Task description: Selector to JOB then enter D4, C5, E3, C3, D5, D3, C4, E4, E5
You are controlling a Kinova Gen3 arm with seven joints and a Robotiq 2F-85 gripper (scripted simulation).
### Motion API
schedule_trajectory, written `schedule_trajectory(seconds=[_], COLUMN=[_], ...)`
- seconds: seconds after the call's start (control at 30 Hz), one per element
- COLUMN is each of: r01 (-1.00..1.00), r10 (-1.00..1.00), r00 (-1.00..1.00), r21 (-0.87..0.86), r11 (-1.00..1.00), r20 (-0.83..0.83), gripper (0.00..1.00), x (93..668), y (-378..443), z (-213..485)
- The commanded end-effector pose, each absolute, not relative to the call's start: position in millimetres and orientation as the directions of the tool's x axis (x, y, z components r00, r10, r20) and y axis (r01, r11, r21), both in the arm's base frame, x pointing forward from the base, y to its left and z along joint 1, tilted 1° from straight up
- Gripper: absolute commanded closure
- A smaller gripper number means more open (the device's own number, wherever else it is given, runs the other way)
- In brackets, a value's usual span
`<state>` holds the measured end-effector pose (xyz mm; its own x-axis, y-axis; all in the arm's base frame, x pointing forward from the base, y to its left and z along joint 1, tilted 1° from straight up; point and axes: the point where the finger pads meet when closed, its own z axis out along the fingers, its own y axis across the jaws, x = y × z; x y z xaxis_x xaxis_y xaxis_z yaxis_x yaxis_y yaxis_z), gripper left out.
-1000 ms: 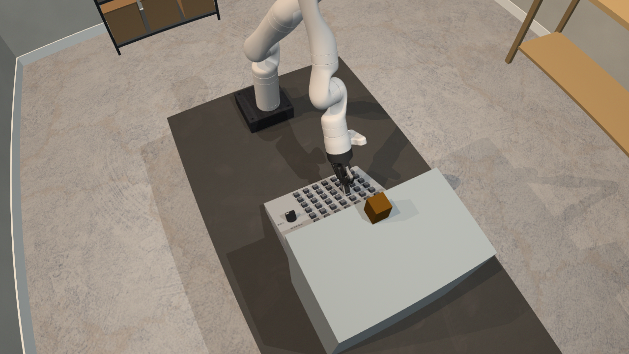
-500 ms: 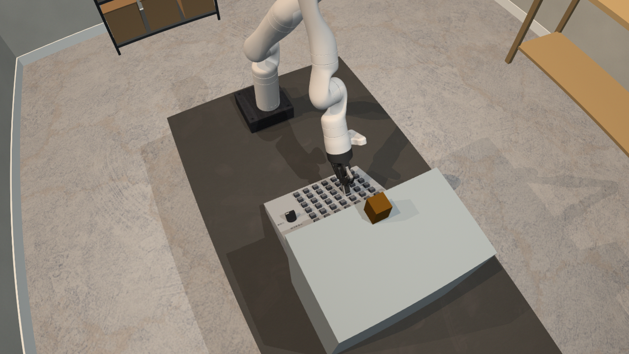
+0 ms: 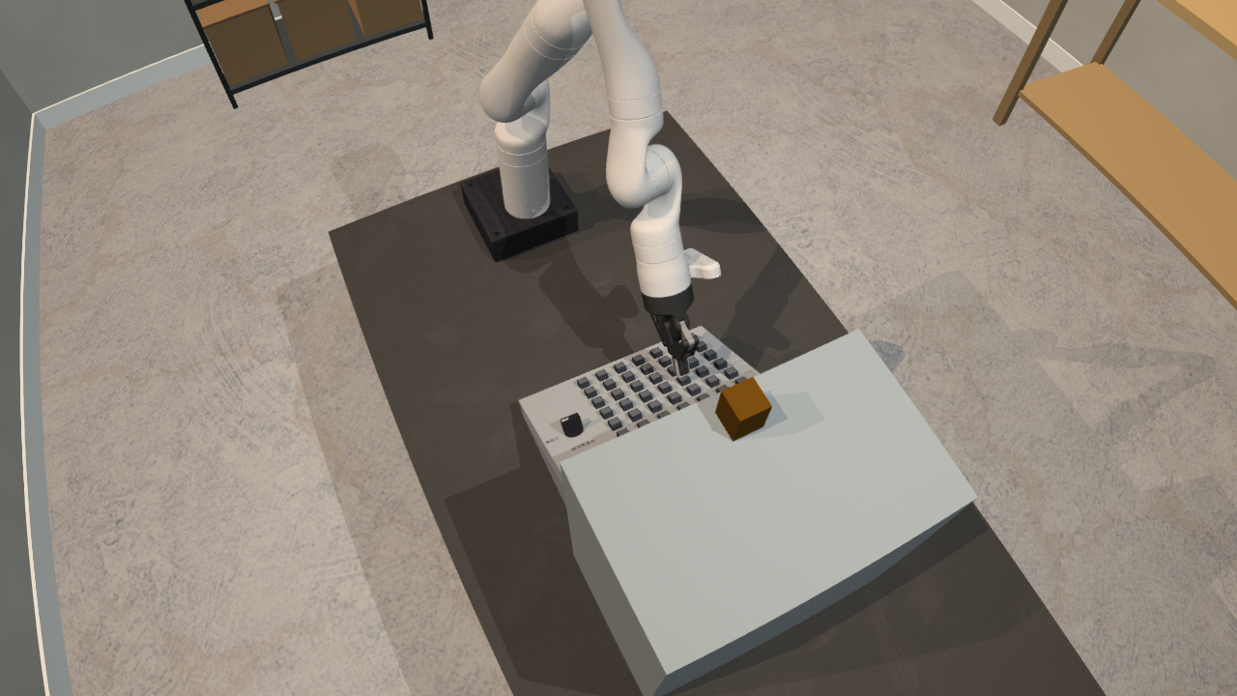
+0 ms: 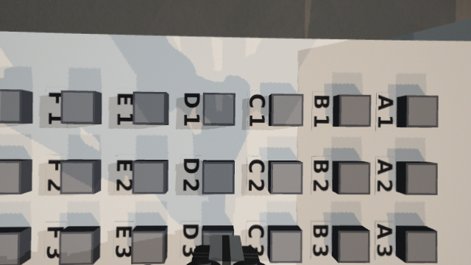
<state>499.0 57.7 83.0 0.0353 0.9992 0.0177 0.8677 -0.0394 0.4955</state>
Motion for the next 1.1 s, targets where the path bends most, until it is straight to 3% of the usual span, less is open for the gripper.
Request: schedule_trajectory(seconds=[0.0,0.77,1.07], r01=[0.867,0.867,0.869], r10=[1.0,1.0,1.0], r00=[0.022,0.022,0.018], r21=[0.497,0.497,0.494], r11=[-0.025,-0.025,-0.021], r20=[0.011,0.011,0.01], gripper=[0.9,0.9,0.9], x=[495.0,486.3,436.1], y=[58.1,58.2,59.4], z=[91.1,100.9,73.0])
